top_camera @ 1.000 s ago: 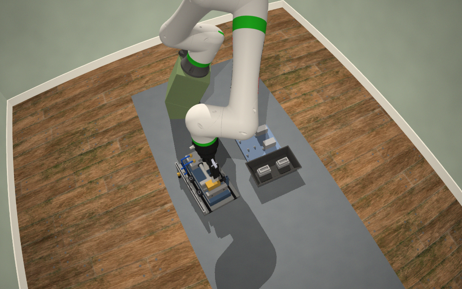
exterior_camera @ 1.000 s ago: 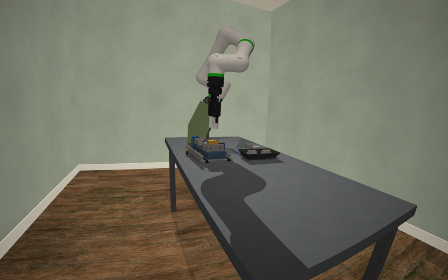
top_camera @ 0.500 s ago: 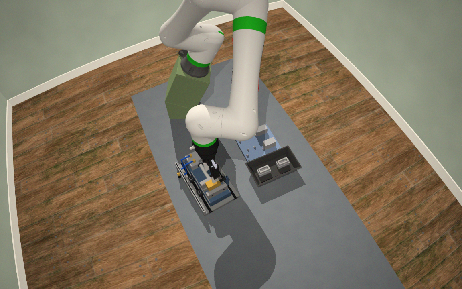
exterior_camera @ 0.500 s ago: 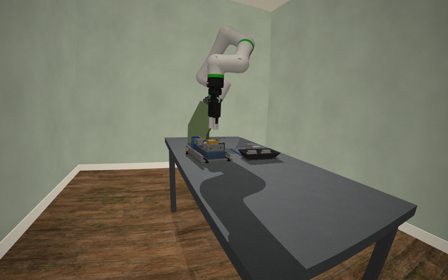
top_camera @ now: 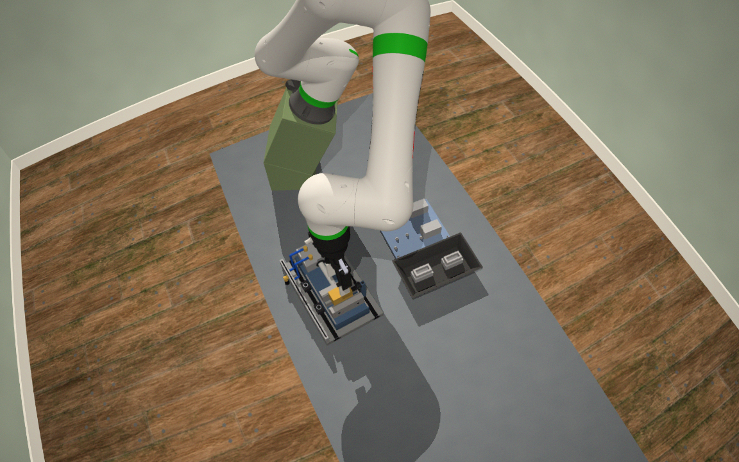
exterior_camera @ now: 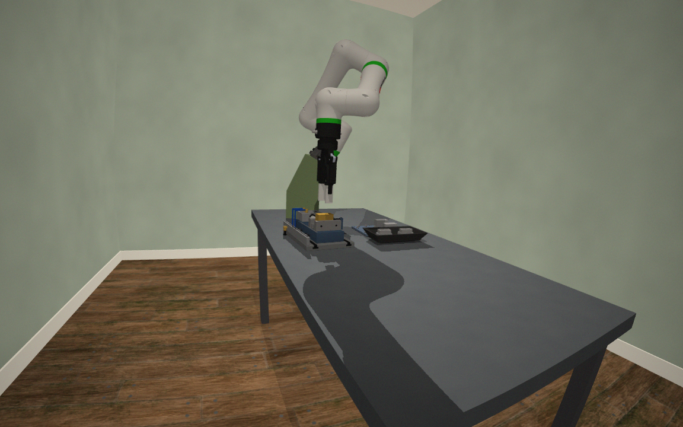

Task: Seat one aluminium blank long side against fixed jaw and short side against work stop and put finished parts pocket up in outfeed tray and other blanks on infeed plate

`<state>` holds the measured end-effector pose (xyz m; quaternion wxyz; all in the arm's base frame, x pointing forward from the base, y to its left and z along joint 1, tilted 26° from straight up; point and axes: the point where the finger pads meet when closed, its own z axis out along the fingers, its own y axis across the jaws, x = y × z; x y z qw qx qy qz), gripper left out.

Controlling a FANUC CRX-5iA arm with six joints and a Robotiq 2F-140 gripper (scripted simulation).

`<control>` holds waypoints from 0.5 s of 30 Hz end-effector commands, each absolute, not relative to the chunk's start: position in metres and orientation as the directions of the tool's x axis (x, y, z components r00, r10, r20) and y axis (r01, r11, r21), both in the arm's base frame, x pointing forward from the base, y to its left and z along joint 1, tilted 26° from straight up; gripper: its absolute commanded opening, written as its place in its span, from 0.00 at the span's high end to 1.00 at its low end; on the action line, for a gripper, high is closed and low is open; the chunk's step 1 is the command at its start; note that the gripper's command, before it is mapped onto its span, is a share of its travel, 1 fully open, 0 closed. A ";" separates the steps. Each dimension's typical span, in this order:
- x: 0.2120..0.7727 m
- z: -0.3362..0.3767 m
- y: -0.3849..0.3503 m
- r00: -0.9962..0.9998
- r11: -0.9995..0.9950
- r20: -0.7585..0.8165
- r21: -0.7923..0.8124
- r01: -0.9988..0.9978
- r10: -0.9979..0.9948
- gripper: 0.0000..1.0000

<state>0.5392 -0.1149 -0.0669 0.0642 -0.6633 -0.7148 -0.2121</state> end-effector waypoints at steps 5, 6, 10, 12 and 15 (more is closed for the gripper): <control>0.542 -0.080 -0.110 -0.112 0.030 0.373 0.218 0.975 0.921 0.60; 0.543 -0.081 -0.109 -0.112 0.030 0.373 0.218 0.975 0.921 0.60; 0.544 -0.088 -0.106 -0.112 0.030 0.373 0.218 0.975 0.921 0.60; 0.544 -0.090 -0.105 -0.112 0.030 0.373 0.218 0.975 0.921 0.60; 0.545 -0.092 -0.104 -0.112 0.030 0.373 0.218 0.975 0.921 0.60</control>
